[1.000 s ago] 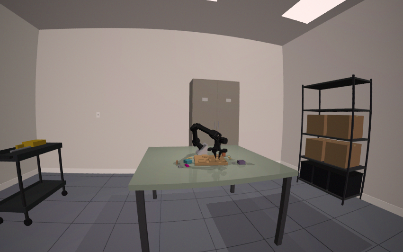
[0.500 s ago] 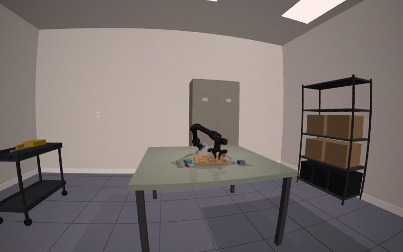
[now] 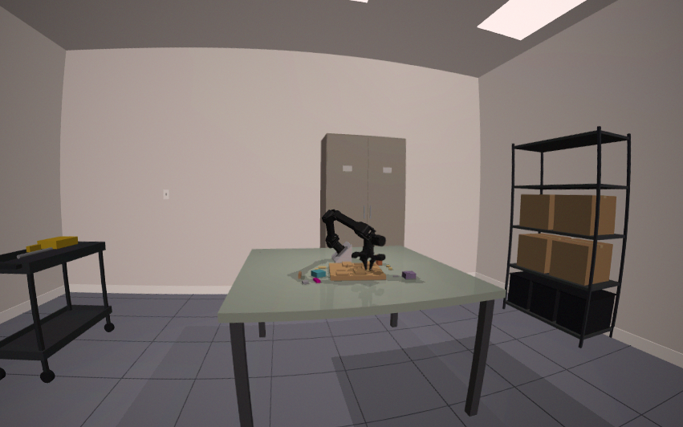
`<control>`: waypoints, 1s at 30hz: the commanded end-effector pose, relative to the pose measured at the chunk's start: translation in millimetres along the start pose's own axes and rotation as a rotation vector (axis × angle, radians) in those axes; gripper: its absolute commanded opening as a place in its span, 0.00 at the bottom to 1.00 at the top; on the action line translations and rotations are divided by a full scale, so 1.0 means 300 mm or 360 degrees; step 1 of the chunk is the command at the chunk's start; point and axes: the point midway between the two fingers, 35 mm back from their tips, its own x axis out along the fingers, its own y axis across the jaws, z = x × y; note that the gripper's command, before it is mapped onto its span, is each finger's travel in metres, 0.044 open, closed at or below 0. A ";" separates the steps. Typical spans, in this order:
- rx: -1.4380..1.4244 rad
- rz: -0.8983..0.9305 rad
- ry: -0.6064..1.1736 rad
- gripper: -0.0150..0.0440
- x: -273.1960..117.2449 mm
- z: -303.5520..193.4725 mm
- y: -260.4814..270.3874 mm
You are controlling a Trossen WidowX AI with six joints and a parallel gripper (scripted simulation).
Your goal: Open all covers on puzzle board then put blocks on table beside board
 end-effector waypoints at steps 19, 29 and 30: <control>-0.0004 0.0000 -0.0001 0.39 -0.071 0.001 0.002; -0.0006 -0.0001 -0.0001 0.39 -0.114 0.000 0.000; -0.0006 -0.0001 -0.0001 0.39 -0.119 0.000 0.000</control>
